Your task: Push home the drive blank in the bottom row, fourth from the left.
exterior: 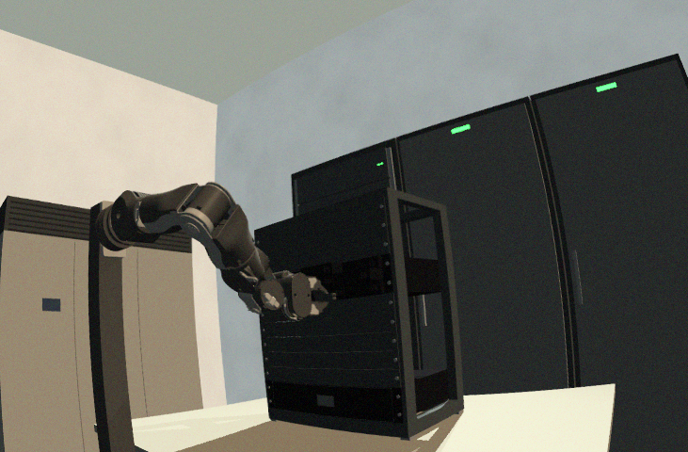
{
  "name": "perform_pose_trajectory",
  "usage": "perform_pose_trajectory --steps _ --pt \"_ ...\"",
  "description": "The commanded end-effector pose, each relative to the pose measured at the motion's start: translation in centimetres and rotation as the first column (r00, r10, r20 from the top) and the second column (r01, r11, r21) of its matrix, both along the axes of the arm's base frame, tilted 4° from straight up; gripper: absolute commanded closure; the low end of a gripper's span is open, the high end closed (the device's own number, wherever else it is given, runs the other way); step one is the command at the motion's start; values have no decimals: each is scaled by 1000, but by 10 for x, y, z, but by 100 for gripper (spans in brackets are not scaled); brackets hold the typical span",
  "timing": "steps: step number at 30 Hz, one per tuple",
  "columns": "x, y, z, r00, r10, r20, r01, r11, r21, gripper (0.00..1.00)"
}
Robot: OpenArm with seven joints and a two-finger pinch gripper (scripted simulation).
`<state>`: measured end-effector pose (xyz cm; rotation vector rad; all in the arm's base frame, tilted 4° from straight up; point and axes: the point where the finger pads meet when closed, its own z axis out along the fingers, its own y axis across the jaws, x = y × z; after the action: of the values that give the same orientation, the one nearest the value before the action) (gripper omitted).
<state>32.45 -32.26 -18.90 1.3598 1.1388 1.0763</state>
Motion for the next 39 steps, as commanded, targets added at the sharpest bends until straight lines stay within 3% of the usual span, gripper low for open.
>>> perform_pose_trajectory --steps 1,14,39 --pt "-1 -2 5 1000 -7 17 7 1000 -4 100" --pt "-27 2 6 1000 -7 18 7 1000 -4 100" --pt "-117 14 12 1000 -6 17 7 1000 -7 100"
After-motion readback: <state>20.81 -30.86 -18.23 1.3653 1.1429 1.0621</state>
